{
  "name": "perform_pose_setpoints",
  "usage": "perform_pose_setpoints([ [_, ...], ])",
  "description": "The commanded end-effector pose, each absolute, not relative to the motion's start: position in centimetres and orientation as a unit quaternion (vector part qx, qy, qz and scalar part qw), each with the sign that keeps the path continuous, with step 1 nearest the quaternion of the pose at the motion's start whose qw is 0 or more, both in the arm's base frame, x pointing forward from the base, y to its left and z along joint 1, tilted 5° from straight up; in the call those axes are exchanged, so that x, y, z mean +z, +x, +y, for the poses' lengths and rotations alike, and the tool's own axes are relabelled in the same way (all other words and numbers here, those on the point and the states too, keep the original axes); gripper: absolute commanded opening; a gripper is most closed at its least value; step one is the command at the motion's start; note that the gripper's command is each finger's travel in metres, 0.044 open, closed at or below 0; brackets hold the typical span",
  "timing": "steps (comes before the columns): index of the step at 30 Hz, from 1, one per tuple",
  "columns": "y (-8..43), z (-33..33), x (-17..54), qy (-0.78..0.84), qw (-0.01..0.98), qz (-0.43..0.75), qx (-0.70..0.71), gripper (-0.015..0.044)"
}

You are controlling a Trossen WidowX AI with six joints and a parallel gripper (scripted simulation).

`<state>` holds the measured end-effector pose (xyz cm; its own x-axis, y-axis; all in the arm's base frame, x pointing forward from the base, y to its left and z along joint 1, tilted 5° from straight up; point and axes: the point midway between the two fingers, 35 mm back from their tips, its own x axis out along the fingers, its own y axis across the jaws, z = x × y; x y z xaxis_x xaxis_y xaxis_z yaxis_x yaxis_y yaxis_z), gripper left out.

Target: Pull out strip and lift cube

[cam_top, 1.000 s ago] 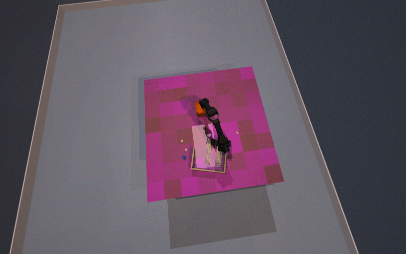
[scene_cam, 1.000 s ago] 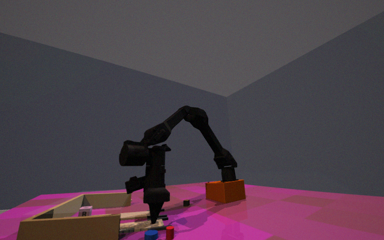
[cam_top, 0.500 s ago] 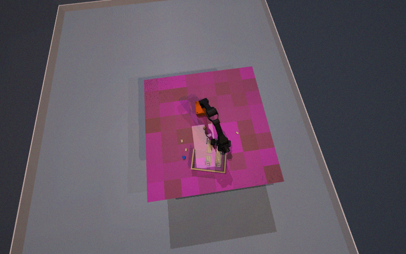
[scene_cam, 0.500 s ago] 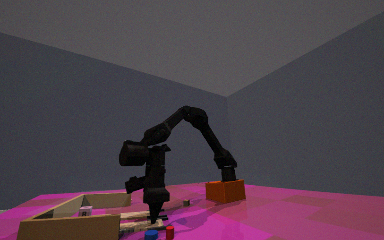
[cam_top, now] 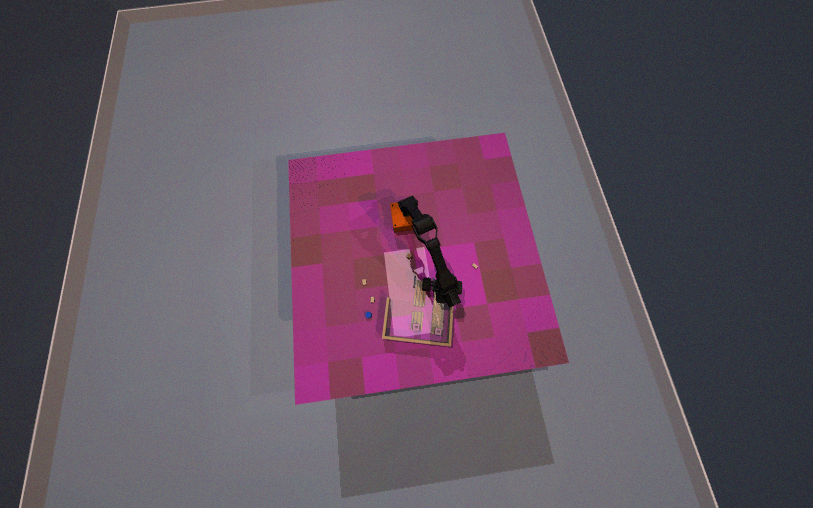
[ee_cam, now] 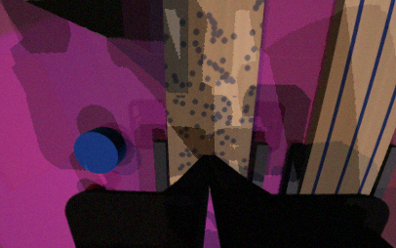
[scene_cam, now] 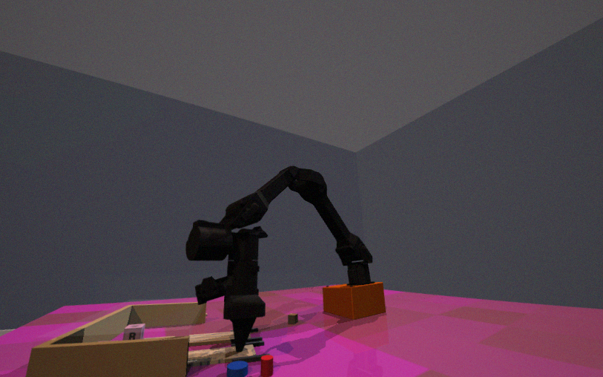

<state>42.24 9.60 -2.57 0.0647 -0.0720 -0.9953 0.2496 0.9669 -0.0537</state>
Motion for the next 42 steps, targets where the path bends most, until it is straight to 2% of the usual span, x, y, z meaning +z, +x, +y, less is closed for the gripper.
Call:
perform_pose_setpoints([
  [1, 42.4, 9.6, -2.9, 0.064, 0.726, 0.675, -0.11, 0.0],
  [15, 42.7, 9.6, -3.0, 0.064, 0.726, 0.675, -0.11, 0.0],
  [42, 38.8, 10.7, -3.5, 0.065, 0.725, 0.677, -0.109, 0.0],
])
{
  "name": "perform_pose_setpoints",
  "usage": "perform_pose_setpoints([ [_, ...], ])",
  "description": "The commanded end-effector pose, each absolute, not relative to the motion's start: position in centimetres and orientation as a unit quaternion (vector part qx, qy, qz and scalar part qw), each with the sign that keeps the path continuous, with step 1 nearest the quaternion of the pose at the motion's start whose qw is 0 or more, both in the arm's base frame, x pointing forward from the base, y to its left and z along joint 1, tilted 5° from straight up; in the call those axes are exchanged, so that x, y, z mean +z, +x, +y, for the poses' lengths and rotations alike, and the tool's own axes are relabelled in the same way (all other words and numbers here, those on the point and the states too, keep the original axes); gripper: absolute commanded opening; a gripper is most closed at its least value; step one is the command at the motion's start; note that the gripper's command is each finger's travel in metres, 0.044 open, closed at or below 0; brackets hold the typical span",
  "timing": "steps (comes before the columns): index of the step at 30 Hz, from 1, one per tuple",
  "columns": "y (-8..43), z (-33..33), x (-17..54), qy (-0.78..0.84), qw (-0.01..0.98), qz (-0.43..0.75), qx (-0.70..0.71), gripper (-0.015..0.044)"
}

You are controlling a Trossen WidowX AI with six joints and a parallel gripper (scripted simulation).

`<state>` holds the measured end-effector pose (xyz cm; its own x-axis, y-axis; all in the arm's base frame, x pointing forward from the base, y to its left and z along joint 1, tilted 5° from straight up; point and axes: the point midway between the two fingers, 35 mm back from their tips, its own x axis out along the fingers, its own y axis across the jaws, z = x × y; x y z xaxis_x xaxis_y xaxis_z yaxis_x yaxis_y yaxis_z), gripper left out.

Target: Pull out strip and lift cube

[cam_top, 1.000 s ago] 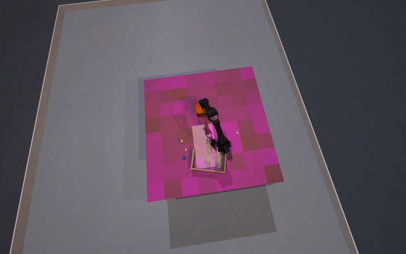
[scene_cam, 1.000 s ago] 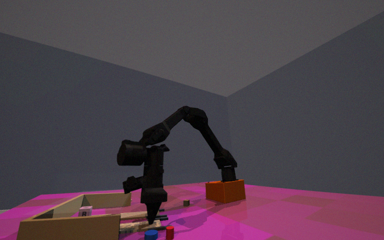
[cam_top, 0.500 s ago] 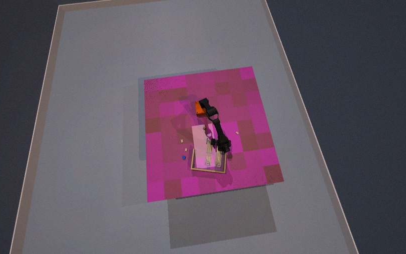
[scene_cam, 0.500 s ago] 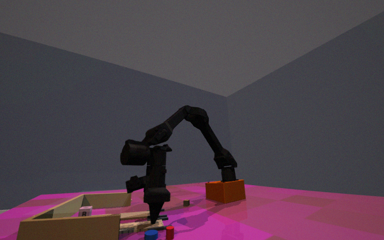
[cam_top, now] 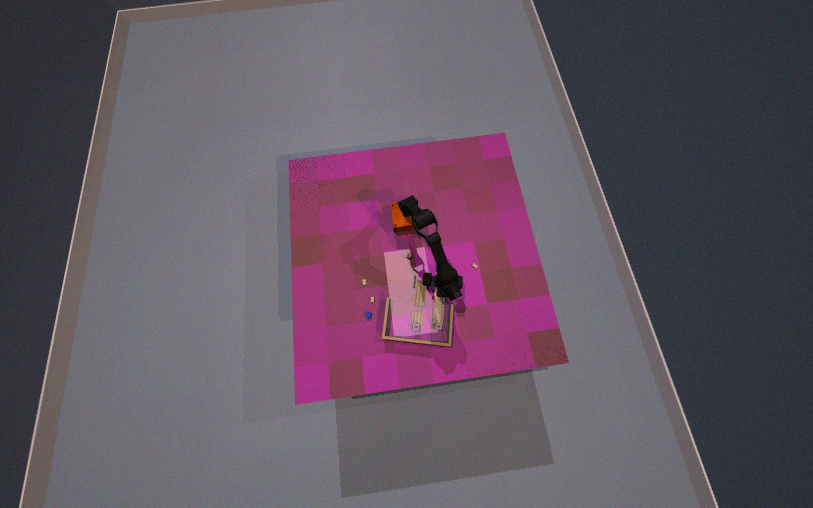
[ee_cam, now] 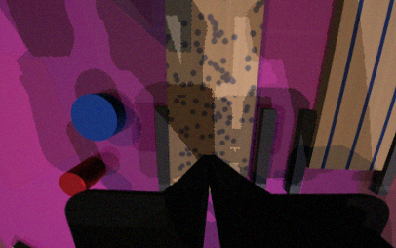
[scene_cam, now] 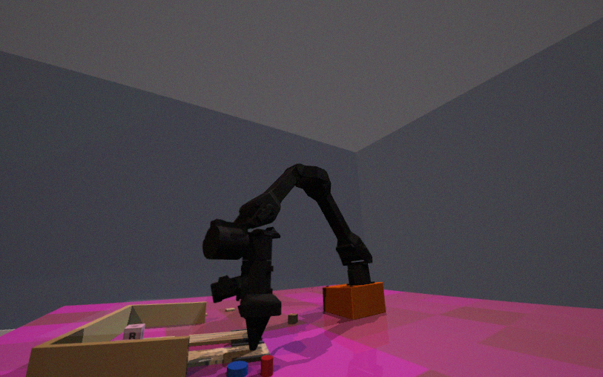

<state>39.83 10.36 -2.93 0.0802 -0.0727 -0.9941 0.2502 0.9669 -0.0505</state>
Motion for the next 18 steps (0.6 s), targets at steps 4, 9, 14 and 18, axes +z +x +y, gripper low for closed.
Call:
perform_pose_setpoints([
  [4, 38.2, 10.8, -3.6, 0.065, 0.725, 0.677, -0.109, 0.0],
  [9, 37.5, 11.0, -3.7, 0.065, 0.725, 0.677, -0.109, 0.0],
  [14, 36.7, 11.2, -3.7, 0.065, 0.725, 0.677, -0.109, 0.0],
  [18, 36.1, 11.4, -3.8, 0.065, 0.724, 0.678, -0.109, 0.0],
])
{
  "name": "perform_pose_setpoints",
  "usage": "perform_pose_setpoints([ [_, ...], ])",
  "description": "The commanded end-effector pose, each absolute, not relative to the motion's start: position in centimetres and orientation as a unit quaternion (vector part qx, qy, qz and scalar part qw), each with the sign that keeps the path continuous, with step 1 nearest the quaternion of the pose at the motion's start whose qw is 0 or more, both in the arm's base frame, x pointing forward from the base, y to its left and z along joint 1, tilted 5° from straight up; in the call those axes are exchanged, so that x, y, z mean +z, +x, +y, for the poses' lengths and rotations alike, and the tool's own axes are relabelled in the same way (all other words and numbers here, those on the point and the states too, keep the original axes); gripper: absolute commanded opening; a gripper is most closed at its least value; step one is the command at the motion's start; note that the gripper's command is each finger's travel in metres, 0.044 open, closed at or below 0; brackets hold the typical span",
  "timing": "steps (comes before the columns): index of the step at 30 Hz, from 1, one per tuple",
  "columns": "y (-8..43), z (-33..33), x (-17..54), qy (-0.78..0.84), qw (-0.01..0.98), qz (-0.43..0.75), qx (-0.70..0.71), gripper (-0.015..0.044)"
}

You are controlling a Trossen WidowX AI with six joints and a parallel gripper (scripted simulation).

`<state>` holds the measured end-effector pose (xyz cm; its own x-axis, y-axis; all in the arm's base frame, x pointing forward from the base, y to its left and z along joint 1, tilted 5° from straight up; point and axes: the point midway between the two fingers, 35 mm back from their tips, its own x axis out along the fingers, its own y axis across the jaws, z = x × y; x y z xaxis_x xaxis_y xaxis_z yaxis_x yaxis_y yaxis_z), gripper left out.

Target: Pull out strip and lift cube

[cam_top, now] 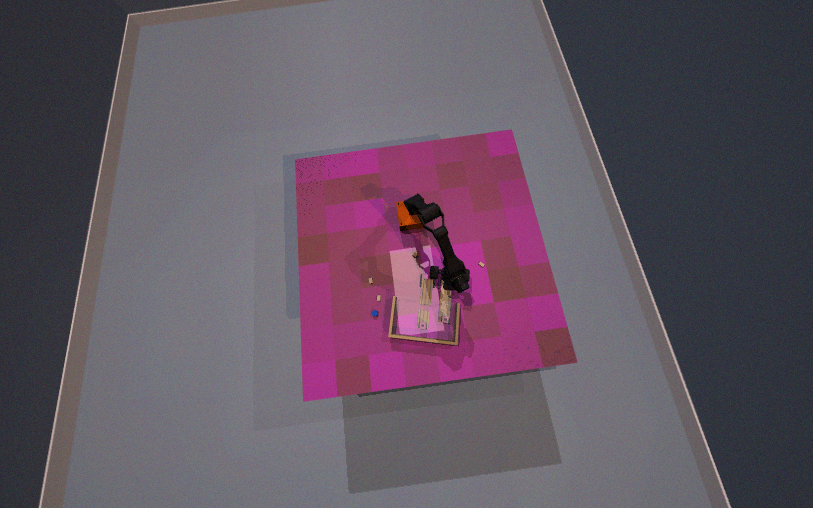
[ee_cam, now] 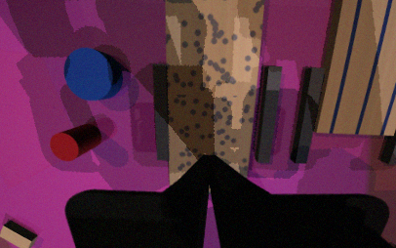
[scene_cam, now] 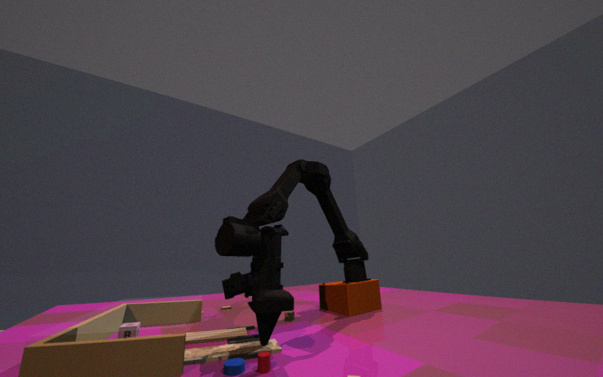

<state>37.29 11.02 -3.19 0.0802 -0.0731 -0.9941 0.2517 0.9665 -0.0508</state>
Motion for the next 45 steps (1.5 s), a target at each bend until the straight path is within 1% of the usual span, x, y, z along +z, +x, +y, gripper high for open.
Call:
perform_pose_setpoints([
  [1, 36.0, 11.4, -3.8, 0.065, 0.724, 0.678, -0.109, 0.0],
  [45, 29.5, 13.1, -4.4, 0.065, 0.722, 0.68, -0.109, 0.0],
])
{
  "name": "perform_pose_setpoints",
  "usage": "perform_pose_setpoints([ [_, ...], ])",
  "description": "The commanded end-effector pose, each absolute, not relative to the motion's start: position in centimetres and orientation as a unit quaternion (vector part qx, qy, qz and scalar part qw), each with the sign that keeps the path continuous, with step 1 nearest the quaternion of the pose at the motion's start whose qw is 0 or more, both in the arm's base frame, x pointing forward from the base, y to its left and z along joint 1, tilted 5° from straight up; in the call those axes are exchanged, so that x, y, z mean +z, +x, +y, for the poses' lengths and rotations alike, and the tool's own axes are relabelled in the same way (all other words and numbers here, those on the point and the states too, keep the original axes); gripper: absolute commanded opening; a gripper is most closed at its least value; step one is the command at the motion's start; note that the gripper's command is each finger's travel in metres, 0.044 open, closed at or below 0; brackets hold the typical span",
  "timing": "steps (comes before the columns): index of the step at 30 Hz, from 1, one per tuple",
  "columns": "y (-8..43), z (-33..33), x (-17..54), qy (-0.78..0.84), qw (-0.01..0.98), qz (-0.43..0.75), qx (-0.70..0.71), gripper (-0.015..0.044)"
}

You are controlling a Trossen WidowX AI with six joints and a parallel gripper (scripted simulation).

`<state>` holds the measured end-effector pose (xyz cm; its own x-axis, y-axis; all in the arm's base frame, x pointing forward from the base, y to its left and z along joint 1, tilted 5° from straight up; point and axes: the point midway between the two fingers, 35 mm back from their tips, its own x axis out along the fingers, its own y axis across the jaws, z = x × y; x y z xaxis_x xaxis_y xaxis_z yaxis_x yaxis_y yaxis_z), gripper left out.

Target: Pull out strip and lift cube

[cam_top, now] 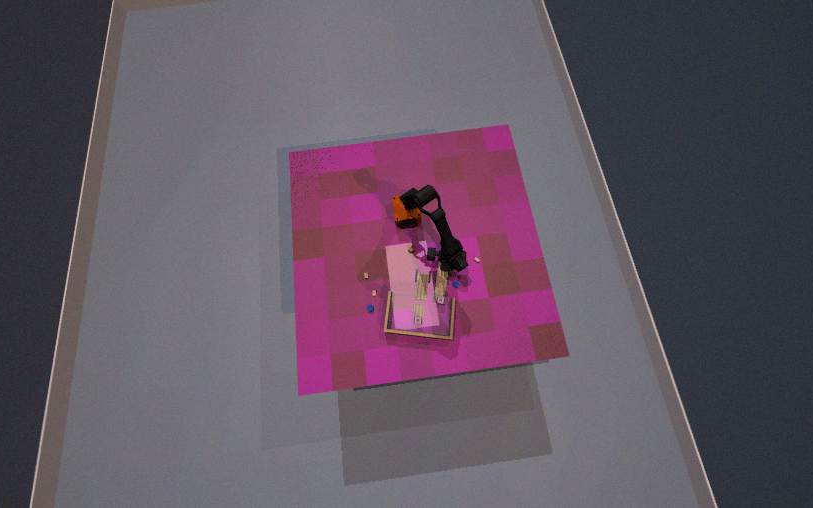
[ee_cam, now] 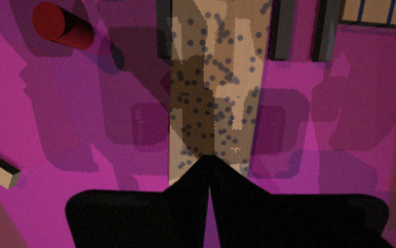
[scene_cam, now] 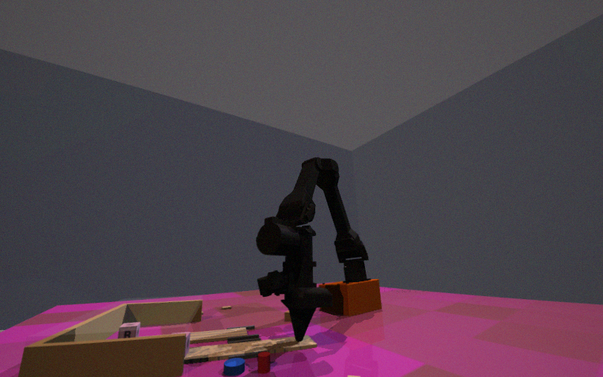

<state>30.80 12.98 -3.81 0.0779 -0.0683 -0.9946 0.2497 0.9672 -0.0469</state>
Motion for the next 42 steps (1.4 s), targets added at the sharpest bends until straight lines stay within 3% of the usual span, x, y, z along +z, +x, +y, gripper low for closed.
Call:
perform_pose_setpoints([
  [1, 29.4, 13.1, -4.4, 0.065, 0.722, 0.68, -0.109, 0.0],
  [42, 24.4, 14.5, -4.8, 0.065, 0.721, 0.682, -0.109, 0.0],
])
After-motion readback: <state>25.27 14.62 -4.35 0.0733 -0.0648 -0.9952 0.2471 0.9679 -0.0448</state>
